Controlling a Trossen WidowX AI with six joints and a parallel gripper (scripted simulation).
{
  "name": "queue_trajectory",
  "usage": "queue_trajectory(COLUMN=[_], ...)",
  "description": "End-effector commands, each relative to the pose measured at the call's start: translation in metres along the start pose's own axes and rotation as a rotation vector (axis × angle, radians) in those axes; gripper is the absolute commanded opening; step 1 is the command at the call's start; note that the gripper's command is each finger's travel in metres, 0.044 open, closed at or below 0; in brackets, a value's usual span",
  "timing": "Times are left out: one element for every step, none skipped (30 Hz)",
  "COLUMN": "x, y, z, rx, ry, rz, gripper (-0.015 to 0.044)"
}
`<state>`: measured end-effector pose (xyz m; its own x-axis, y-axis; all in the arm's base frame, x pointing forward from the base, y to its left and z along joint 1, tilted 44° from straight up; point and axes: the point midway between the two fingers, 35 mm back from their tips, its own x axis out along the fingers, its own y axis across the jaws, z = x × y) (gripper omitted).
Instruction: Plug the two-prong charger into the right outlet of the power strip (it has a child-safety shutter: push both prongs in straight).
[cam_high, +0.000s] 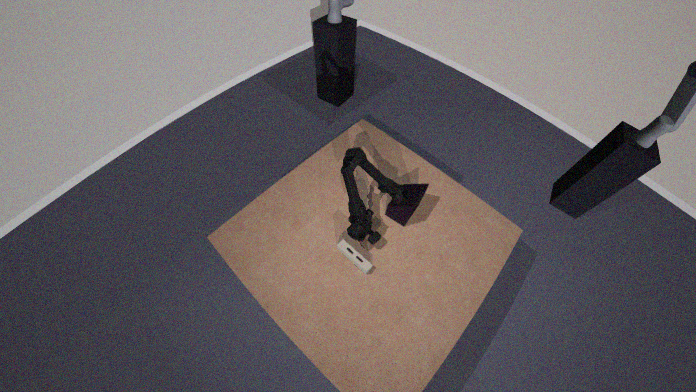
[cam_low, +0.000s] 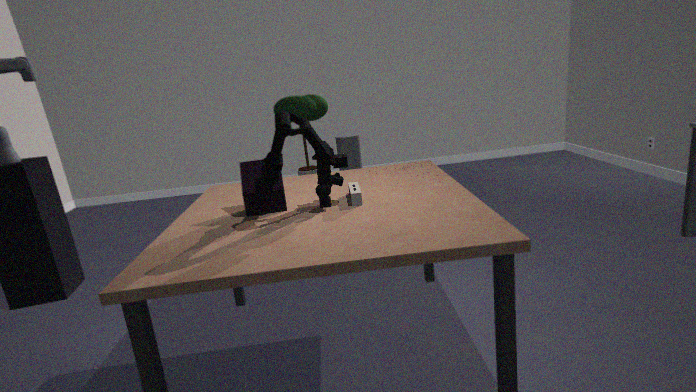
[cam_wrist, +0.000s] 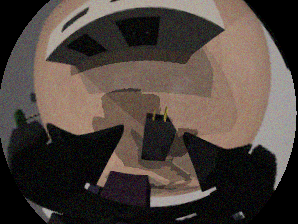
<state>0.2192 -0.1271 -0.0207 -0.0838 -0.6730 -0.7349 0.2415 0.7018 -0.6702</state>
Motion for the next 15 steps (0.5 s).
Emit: queue_trajectory(x=[0.0044, 0.0044, 0.0044, 0.0024, 0.0024, 0.0024, 0.0024, 0.0024, 0.0024, 0.0024, 0.0024, 0.0024, 0.0024, 0.0024, 0.0024], y=[-0.0007, -0.0007, -0.0007, -0.0002, -0.0002, -0.0002, -0.0002, -0.0002, -0.0002, -0.0002, -0.0002, -0.0002, -0.0002, -0.0002, -0.0002], z=[-0.0037, -0.0037, -0.0037, -0.0007, -0.0007, -0.0007, -0.0007, -0.0007, -0.0007, -0.0007, -0.0007, -0.0007, -0.0007, -0.0007, -0.0007], rx=[-0.011, -0.011, -0.011, -0.001, -0.001, -0.001, -0.001, -0.001, -0.001, -0.001, -0.001, -0.001, -0.001, -0.001, -0.001], ry=[0.007, 0.007, 0.007, 0.002, 0.002, 0.002, 0.002, 0.002, 0.002, 0.002, 0.002, 0.002, 0.002, 0.002, 0.002], rz=[-0.007, -0.007, -0.007, -0.001, -0.001, -0.001, -0.001, -0.001, -0.001, -0.001, -0.001, -0.001, -0.001, -0.001, -0.001], gripper=[0.0440, 0.0440, 0.0440, 0.0414, 0.0387, 0.0361, 0.0335, 0.0309, 0.0282, 0.0256, 0.0230, 0.0204, 0.0177, 0.0151, 0.0145])
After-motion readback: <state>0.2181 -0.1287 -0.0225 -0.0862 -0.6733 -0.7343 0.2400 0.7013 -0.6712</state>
